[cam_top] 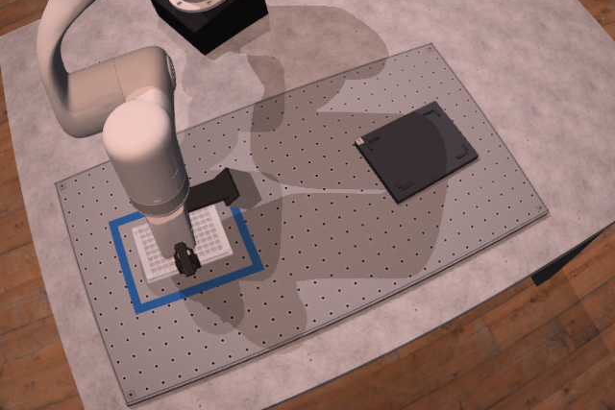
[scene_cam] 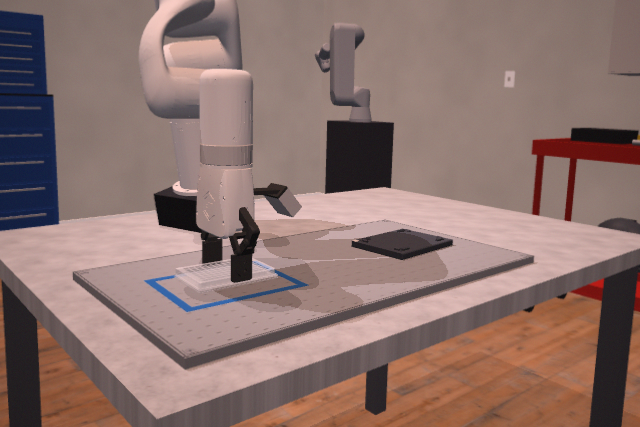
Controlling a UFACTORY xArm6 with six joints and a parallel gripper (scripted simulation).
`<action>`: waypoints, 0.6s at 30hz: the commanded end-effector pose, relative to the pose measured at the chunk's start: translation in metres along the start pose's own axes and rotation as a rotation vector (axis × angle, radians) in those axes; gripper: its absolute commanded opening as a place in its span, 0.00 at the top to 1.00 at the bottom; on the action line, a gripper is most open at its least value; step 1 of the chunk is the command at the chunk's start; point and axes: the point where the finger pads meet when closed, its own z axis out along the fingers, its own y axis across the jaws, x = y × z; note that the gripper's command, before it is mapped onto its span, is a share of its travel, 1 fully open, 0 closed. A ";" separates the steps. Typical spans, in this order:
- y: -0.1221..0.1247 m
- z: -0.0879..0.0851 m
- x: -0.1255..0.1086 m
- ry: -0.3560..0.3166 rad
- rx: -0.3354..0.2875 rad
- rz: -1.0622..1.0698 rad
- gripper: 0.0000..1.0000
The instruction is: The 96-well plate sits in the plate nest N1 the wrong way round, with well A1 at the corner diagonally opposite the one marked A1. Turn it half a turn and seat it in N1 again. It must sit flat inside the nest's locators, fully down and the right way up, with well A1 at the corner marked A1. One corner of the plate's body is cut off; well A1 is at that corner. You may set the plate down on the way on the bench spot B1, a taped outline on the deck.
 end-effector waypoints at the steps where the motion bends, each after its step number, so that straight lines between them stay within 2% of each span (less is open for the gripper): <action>1: 0.001 -0.001 -0.001 -0.001 -0.004 0.000 1.00; 18: 0.001 0.002 -0.001 -0.001 -0.004 0.000 1.00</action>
